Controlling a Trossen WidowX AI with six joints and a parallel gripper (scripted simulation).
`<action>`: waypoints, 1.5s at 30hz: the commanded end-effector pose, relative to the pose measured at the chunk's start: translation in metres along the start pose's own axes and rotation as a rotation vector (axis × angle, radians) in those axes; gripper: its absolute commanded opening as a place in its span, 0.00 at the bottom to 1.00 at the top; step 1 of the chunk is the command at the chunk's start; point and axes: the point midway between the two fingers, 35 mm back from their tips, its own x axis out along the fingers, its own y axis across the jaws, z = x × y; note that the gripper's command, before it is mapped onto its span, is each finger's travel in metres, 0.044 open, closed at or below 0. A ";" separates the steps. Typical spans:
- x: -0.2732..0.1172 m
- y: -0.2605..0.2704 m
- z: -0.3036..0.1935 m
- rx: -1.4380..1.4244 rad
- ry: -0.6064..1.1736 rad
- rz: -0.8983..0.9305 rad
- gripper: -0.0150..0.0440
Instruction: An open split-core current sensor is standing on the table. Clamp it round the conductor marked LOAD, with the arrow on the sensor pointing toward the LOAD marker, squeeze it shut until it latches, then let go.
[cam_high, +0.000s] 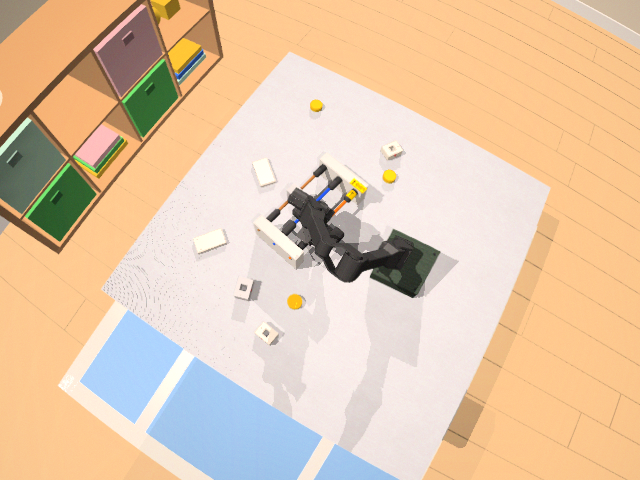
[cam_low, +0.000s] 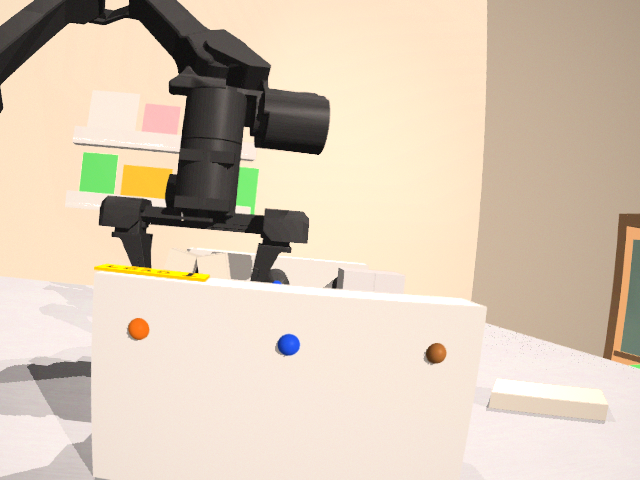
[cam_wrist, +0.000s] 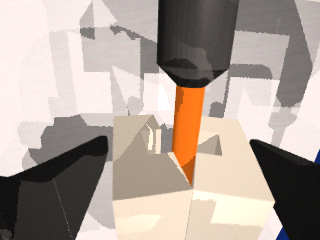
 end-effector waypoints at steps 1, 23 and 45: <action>0.005 0.002 -0.001 0.010 -0.004 0.006 1.00; 0.001 0.000 0.000 0.000 0.000 0.001 0.75; -0.005 0.001 0.000 0.010 -0.004 0.006 0.25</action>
